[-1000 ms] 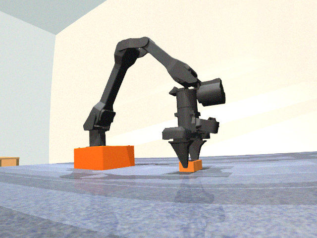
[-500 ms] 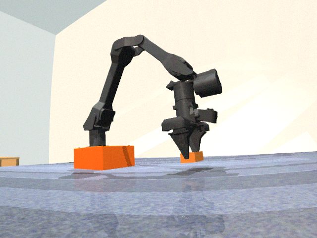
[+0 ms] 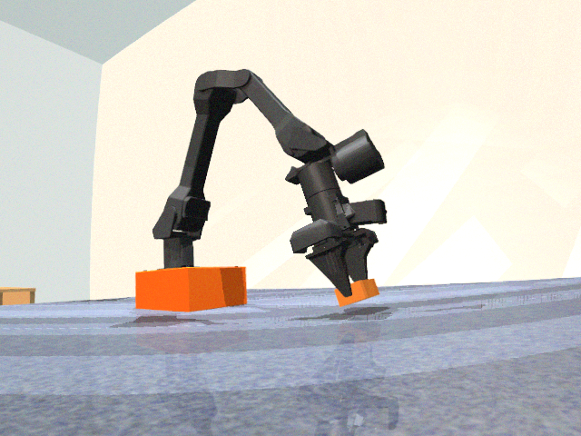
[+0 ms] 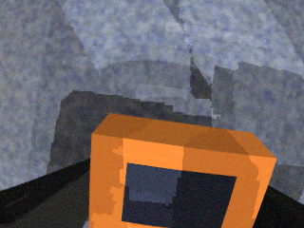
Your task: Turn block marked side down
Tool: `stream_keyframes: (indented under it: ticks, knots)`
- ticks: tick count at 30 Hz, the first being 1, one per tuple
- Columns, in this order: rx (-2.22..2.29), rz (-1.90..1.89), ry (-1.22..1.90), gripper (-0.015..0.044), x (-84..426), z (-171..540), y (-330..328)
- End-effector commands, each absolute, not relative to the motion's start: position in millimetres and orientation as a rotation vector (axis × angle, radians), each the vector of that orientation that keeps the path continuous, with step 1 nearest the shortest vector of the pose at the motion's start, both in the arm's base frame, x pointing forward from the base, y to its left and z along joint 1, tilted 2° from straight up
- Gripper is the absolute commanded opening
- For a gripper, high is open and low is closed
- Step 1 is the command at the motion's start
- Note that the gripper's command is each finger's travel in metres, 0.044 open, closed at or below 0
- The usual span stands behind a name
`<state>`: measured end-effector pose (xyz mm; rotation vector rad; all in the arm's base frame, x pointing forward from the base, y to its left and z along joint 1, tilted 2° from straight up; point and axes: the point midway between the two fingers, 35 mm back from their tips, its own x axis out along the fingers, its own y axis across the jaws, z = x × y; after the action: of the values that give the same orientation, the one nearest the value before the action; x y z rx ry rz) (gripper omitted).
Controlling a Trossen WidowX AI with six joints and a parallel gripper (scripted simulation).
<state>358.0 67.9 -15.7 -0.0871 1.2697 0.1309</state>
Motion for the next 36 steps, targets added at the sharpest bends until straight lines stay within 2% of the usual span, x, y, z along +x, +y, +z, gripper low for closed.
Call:
stream_keyframes:
  ticks: [1,20,36]
  knots:
    - [-0.085,0.131,1.204,0.0,358,-14,67]
    - [-0.064,0.136,0.974,0.0,349,-9,66]
    - [-0.051,0.14,0.769,0.0,364,-38,69]
